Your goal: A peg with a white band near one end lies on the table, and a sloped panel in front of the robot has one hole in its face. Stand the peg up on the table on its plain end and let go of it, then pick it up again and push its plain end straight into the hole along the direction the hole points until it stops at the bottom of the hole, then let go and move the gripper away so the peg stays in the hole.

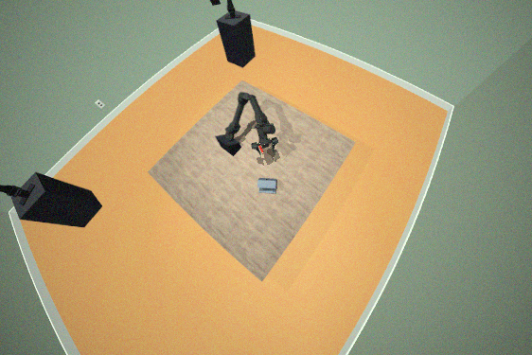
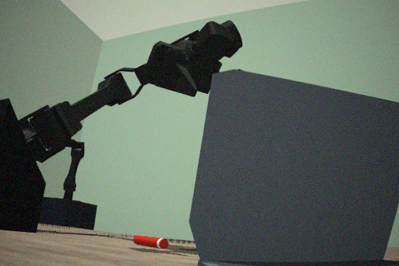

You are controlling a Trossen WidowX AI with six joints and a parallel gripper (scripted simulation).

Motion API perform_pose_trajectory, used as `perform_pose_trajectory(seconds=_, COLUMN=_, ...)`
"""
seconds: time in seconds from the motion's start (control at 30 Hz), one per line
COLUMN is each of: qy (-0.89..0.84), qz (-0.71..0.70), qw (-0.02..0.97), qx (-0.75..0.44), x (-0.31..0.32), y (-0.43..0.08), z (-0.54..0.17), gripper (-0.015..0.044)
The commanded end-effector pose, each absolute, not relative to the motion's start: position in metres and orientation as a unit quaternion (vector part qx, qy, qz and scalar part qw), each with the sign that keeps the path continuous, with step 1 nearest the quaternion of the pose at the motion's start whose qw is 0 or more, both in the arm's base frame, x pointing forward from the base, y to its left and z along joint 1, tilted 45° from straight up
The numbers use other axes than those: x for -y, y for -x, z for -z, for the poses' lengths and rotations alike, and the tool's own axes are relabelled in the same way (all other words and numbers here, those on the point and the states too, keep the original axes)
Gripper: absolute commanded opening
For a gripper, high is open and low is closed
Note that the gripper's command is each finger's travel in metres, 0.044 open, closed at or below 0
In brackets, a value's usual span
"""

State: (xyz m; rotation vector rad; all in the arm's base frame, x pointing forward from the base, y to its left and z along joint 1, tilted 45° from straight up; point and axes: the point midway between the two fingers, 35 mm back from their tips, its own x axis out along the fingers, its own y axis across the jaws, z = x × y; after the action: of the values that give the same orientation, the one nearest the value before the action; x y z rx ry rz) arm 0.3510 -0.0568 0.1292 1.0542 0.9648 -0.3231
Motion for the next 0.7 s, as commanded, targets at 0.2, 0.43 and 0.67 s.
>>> perform_pose_trajectory(seconds=0.2, qy=-0.454, qz=0.050, qw=0.685, qx=-0.568, x=0.006, y=-0.320, z=-0.094, gripper=0.0440)
perform_pose_trajectory(seconds=0.43, qy=-0.444, qz=-0.023, qw=0.633, qx=-0.634, x=-0.027, y=-0.294, z=-0.083, gripper=0.0440)
perform_pose_trajectory(seconds=0.67, qy=-0.443, qz=-0.087, qw=0.580, qx=-0.678, x=-0.053, y=-0.272, z=-0.079, gripper=0.0440)
